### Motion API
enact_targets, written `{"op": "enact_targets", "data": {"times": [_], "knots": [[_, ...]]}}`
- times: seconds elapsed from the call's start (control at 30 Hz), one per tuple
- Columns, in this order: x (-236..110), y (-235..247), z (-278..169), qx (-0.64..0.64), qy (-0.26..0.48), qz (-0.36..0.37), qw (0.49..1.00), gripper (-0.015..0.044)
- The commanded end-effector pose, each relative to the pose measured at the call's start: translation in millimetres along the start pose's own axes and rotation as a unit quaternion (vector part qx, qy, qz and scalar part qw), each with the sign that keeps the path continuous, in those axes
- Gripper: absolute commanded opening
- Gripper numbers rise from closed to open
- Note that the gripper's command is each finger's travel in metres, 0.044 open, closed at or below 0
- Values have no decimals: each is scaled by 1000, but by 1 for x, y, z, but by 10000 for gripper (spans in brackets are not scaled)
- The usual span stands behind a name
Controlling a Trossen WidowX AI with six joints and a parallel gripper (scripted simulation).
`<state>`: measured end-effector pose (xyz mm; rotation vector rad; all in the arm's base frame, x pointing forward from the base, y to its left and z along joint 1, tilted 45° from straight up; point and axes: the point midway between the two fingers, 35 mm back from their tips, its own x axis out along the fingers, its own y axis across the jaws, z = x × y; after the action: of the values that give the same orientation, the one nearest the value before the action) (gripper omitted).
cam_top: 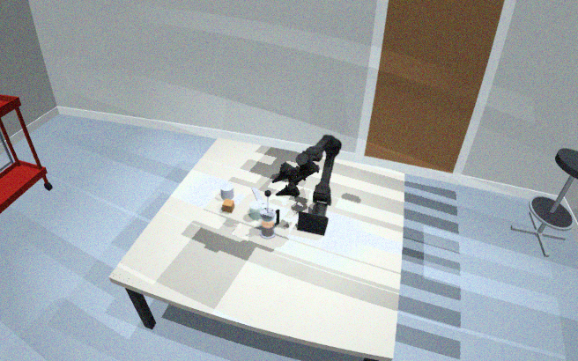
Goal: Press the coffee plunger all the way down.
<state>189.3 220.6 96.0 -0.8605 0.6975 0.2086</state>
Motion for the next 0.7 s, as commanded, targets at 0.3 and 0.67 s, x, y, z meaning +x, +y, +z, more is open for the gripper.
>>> {"op": "enact_targets", "data": {"times": [0.3,0.67], "knots": [[15,1,-2,5,-5,4,1000,440],[33,1,-2,5,-5,4,1000,440]]}}
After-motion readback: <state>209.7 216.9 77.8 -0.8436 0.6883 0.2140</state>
